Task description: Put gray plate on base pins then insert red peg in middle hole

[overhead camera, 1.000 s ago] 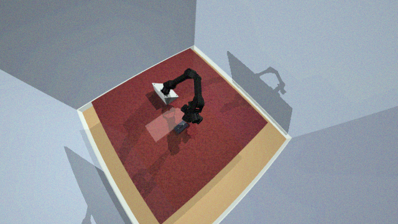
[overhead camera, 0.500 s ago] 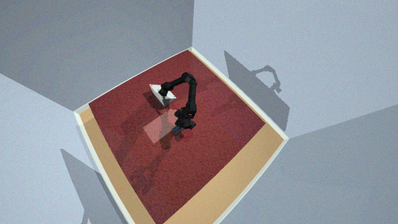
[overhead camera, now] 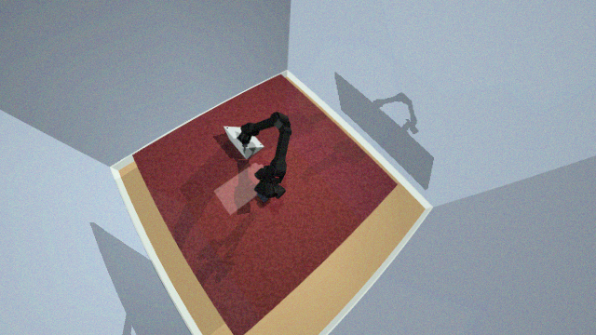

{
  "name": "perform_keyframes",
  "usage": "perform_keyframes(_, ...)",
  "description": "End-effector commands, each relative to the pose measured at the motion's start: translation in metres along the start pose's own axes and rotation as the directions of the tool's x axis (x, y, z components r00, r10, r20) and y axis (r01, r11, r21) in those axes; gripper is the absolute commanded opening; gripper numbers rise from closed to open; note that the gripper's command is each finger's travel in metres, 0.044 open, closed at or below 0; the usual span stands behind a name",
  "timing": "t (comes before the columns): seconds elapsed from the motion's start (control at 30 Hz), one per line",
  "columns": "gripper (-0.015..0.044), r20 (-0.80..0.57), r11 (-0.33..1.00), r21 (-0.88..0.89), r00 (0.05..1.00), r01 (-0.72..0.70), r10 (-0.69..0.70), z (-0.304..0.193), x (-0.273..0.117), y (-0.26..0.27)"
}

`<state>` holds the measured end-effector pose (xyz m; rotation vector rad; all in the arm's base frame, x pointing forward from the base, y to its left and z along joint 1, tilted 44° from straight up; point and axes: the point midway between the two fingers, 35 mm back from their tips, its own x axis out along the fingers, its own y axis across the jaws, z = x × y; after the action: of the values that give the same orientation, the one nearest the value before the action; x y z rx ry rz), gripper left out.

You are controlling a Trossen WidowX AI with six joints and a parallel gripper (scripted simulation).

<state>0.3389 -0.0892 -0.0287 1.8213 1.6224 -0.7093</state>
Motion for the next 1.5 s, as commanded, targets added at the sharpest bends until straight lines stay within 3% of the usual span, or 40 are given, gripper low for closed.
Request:
perform_keyframes(0.0, 0.0000, -0.001, 1.000, 0.015, 1.000, 0.006, -0.006, 0.012, 0.009, -0.008)
perform_keyframes(1.47, 0.0000, -0.002, 1.000, 0.022, 1.000, 0.005, -0.005, 0.019, 0.023, -0.012)
